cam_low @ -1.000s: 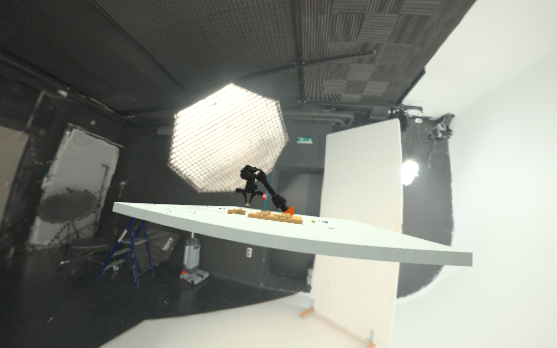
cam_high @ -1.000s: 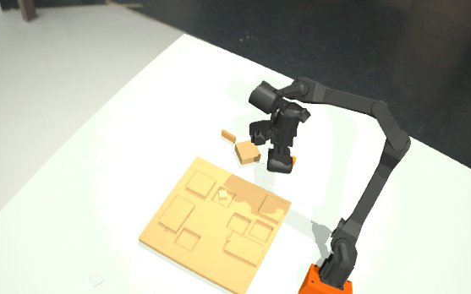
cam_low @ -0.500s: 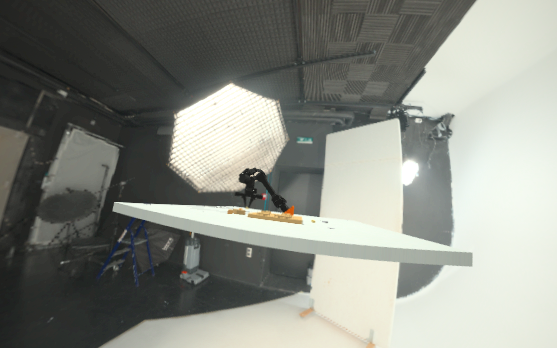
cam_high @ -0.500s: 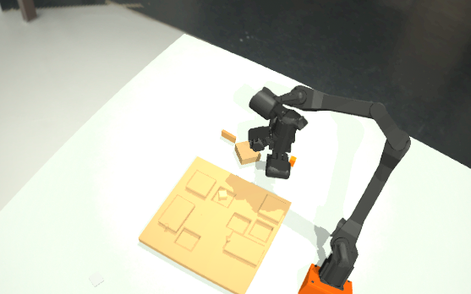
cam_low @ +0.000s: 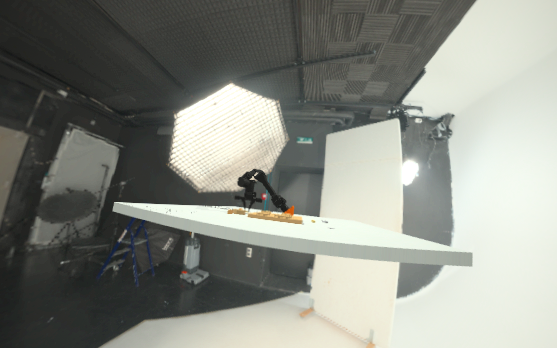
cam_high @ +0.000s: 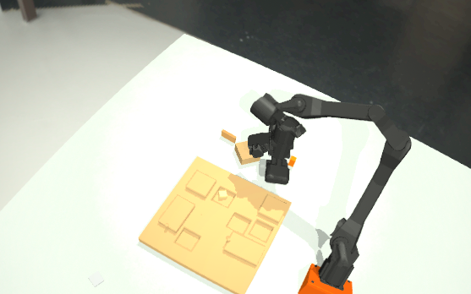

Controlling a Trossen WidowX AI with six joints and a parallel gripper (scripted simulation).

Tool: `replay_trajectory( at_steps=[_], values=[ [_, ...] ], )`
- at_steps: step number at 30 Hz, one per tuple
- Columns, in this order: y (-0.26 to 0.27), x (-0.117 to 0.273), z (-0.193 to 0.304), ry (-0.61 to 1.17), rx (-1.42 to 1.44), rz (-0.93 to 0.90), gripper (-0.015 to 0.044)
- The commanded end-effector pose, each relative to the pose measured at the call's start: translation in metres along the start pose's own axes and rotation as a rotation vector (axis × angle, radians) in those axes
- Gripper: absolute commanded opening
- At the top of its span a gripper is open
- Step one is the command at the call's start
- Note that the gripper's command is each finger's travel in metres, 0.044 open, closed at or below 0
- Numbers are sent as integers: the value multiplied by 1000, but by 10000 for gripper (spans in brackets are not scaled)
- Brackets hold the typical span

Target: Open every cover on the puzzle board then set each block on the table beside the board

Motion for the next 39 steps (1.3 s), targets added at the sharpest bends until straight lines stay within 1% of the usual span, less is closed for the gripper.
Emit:
replay_trajectory(
  at_steps=[1,6,19,20,39],
  values=[
    [1,-8,2,-1,4,-3,80],
    [1,-12,3,0,4,-2,80],
    [1,-8,2,2,0,1,421],
    [0,-6,2,2,0,1,440],
    [1,53,1,-1,4,-7,440]
  ],
)
Point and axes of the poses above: the point midway between the two fingers, 35 mm back from their tips, its own x axis back along the fingers, its own y axis across the jaws, z = x × y, the point moved 8 cm from there along x, back along the fingers
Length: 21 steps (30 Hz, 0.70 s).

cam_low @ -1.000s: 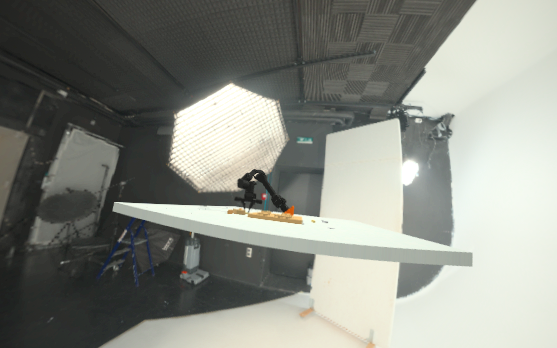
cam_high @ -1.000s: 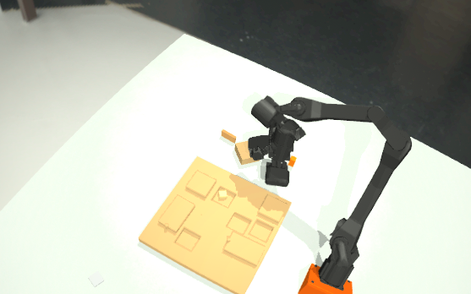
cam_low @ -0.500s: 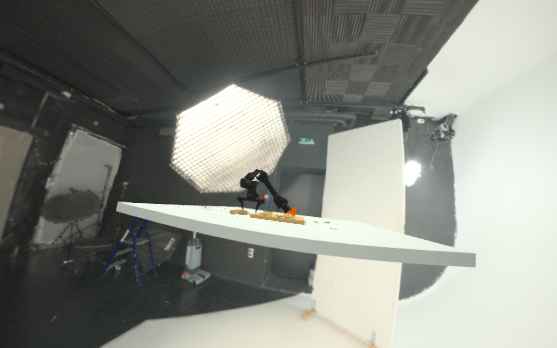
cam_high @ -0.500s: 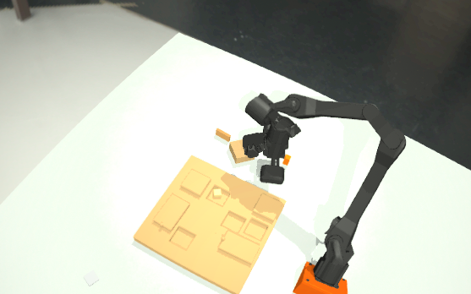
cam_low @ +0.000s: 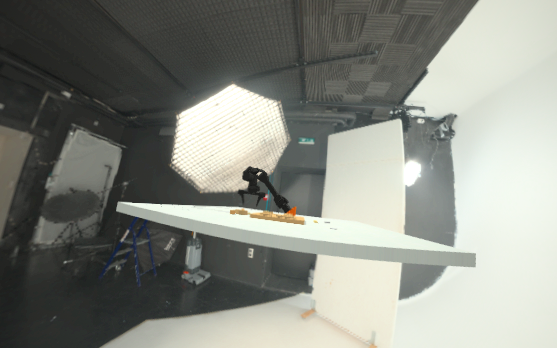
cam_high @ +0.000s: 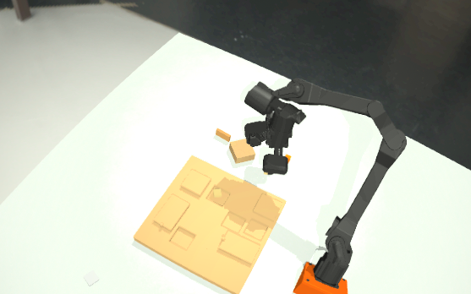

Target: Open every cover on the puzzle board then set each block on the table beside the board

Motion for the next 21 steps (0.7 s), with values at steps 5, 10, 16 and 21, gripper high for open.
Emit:
replay_trajectory(
  at_steps=[5,10,16,21],
  values=[
    [0,24,2,3,-2,6,440],
    [6,24,-10,1,-115,2,335],
    [22,24,-39,-1,-390,-5,177],
    [33,24,-57,0,-814,-8,46]
  ],
)
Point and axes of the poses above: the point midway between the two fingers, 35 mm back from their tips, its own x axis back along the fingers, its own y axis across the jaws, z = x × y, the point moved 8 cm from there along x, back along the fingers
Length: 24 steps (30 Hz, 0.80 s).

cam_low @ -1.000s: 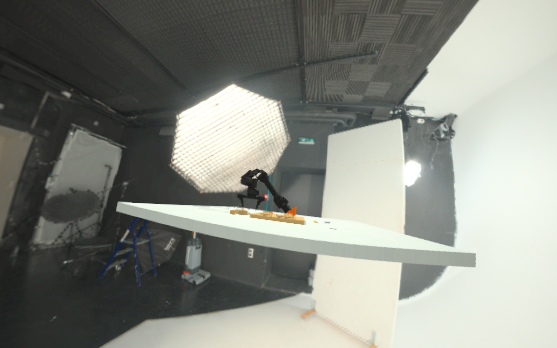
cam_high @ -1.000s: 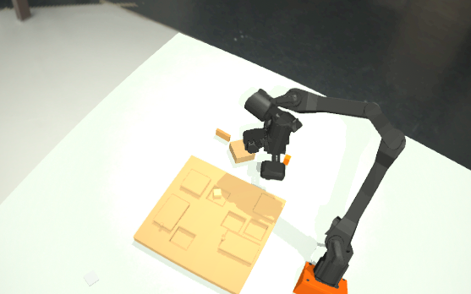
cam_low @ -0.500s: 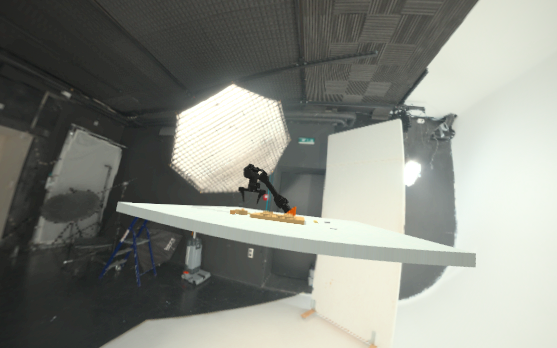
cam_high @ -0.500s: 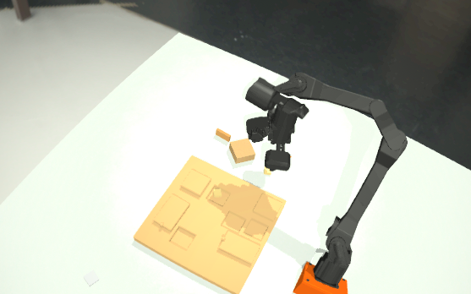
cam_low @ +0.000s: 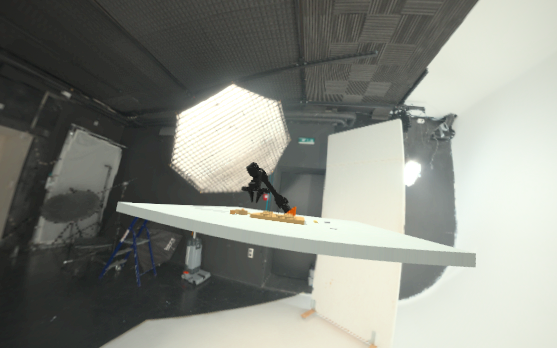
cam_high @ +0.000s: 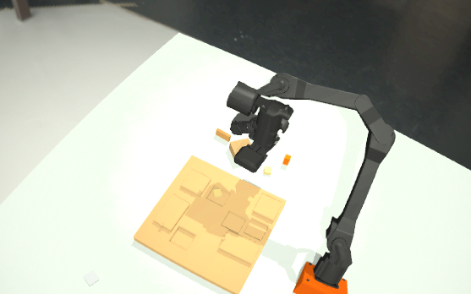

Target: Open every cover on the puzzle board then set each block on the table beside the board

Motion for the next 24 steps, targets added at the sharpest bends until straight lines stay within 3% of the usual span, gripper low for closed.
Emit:
replay_trajectory(
  at_steps=[1,8,15,24],
  values=[
    [22,0,-15,3,-442,-3,20],
    [50,-1,-29,4,-1063,-2,0],
    [68,-1,-36,4,-1390,-1,0],
    [107,-1,-49,-1,-909,5,0]
  ],
)
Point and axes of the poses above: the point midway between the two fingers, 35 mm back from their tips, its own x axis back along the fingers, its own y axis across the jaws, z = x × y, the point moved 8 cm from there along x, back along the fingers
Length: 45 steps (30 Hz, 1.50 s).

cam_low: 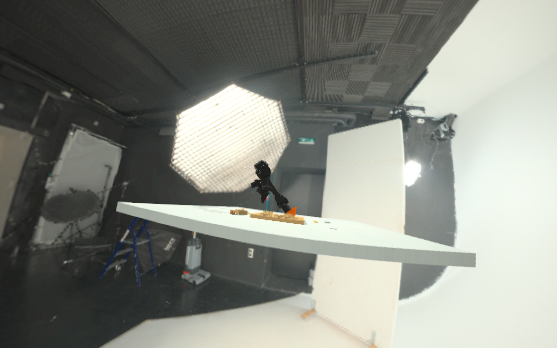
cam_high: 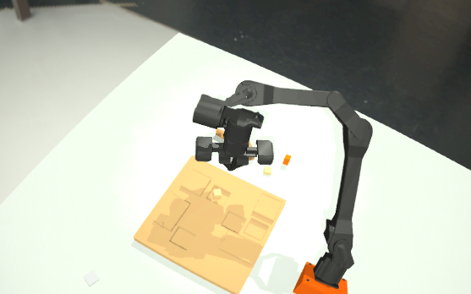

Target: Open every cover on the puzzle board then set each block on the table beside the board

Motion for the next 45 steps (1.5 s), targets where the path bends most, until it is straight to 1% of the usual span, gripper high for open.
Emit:
replay_trajectory(
  at_steps=[1,8,19,45],
  values=[
    [28,-4,24,6,107,12,0],
    [29,-8,26,6,118,12,0],
    [28,-53,28,4,117,13,0],
    [27,-65,29,4,117,13,0]
  ],
)
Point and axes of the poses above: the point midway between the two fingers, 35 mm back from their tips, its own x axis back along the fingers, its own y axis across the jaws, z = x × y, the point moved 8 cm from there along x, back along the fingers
